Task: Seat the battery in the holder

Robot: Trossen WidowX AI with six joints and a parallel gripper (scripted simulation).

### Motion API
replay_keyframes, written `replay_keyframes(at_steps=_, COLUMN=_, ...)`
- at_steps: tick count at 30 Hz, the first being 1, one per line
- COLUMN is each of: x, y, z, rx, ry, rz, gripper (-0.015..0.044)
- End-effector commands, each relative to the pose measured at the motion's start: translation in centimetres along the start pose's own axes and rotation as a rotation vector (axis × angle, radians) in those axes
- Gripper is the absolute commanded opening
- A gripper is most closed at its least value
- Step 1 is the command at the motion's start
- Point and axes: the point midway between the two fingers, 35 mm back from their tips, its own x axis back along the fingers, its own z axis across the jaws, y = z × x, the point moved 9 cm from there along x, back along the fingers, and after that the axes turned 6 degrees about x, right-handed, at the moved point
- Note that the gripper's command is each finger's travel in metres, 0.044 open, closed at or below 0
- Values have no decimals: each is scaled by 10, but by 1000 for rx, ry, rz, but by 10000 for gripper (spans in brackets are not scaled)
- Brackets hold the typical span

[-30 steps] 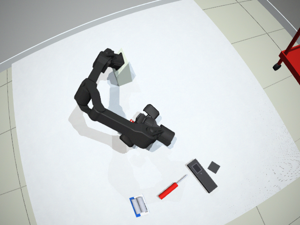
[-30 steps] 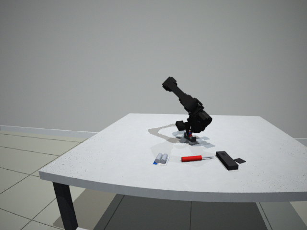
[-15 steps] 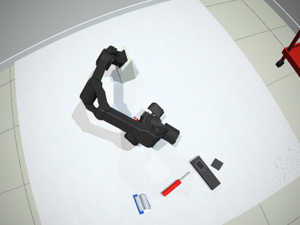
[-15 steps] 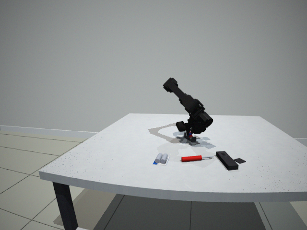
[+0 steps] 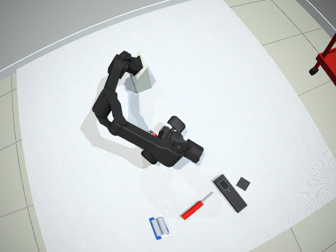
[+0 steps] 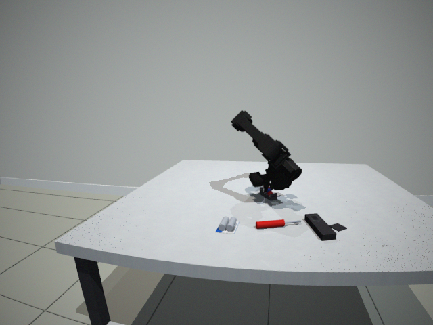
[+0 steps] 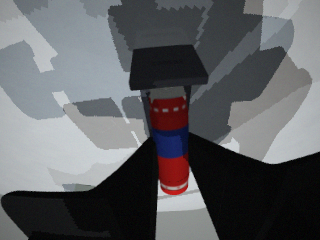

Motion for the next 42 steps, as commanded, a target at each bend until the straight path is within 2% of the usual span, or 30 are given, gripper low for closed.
replay_keyframes(at_steps=1, x=2, y=3, z=0, rx=-9, ry=3, rz=-5, gripper=65)
replay_keyframes(at_steps=42, x=-5, y=-6, z=-1, rx=2, ry=29, rz=-148, gripper=65)
